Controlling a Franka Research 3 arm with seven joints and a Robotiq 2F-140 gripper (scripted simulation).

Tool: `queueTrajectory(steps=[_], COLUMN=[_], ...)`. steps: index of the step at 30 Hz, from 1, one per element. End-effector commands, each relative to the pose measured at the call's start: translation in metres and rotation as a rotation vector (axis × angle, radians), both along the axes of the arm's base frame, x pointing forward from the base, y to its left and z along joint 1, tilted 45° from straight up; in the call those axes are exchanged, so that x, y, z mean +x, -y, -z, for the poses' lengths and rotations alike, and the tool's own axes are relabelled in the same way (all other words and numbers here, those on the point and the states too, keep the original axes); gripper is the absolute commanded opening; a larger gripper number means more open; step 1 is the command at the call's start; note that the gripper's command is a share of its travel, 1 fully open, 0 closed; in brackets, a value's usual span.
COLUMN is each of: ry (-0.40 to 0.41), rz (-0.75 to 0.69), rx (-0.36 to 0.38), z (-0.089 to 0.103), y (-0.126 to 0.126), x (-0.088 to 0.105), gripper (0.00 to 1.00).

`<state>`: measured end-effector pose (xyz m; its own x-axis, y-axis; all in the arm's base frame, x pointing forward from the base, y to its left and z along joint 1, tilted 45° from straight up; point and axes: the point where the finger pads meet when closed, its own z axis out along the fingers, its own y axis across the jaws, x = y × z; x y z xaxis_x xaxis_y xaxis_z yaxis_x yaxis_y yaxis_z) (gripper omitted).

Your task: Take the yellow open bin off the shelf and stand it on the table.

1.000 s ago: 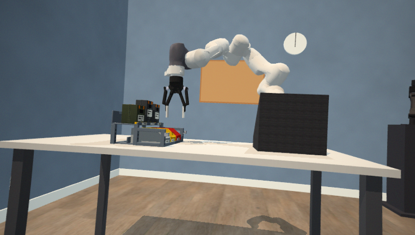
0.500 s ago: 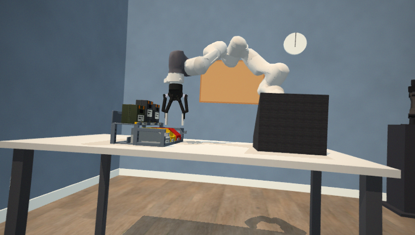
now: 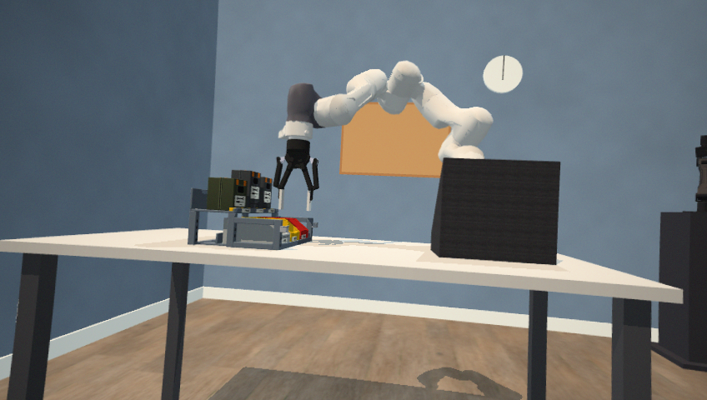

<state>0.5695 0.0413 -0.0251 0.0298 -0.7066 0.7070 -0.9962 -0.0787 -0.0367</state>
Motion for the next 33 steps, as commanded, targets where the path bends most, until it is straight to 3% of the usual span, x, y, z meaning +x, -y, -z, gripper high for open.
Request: queueTrajectory(steps=[1,33], ry=[0.005,0.005], rz=[0.004,0.004], rx=[0.001,0.001], z=[-0.0019,-0.0075], y=[-0.0035,-0.0084], x=[-0.0001,-0.0036], gripper=[0.57,0.57])
